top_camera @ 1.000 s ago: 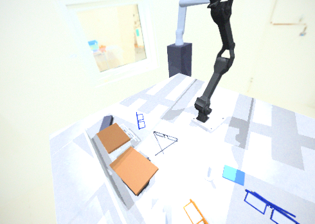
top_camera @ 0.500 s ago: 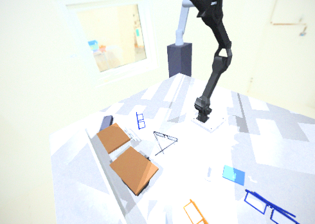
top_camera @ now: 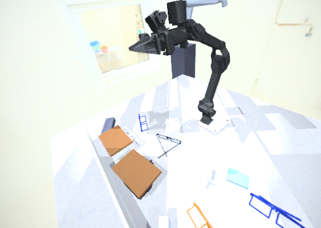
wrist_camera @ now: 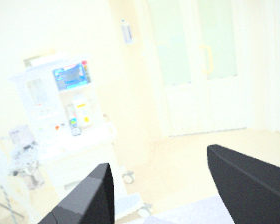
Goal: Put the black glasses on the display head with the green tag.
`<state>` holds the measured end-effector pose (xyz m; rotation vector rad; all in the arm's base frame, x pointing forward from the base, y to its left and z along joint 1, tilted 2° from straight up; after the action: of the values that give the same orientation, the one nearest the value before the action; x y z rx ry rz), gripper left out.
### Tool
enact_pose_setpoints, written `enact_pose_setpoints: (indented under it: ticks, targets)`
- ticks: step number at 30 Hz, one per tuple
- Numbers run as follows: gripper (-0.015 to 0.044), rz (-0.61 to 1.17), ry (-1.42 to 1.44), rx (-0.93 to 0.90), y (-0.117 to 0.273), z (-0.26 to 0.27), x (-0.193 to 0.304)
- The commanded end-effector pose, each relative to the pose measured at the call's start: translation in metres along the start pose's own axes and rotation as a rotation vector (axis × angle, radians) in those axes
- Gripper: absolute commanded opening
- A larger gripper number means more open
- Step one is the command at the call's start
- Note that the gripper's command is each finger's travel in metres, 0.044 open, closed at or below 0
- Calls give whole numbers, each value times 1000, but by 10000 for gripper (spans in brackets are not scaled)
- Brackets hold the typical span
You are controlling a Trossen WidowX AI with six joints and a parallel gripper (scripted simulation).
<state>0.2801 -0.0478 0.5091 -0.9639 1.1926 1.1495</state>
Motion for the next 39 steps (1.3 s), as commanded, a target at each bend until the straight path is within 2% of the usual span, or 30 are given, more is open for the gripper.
enact_pose_setpoints:
  ticks: [1,13,19,25,28,36,39]
  targets:
    - [200,219,-143,46,-32,-5,57]
    - [200,676,-449,283,-55,-17,188]
    - [200,968,-628,540,-44,-26,271]
    - [200,1210,-751,883,-8,-33,340]
    - [200,1256,-769,975,3,-35,353]
    - [200,1257,-769,976,8,-34,353]
    - [121,1257,-769,976,8,-34,353]
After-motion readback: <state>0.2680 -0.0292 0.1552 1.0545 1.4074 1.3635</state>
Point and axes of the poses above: the point midway between the two fingers, 35 mm back from their tips, its own y axis back along the fingers, its own z axis across the jaws, x = y × z, the point moved 6 cm from there along y, back along the fingers, and after that the axes turned 6 degrees about -y, right-handed, at the moved point
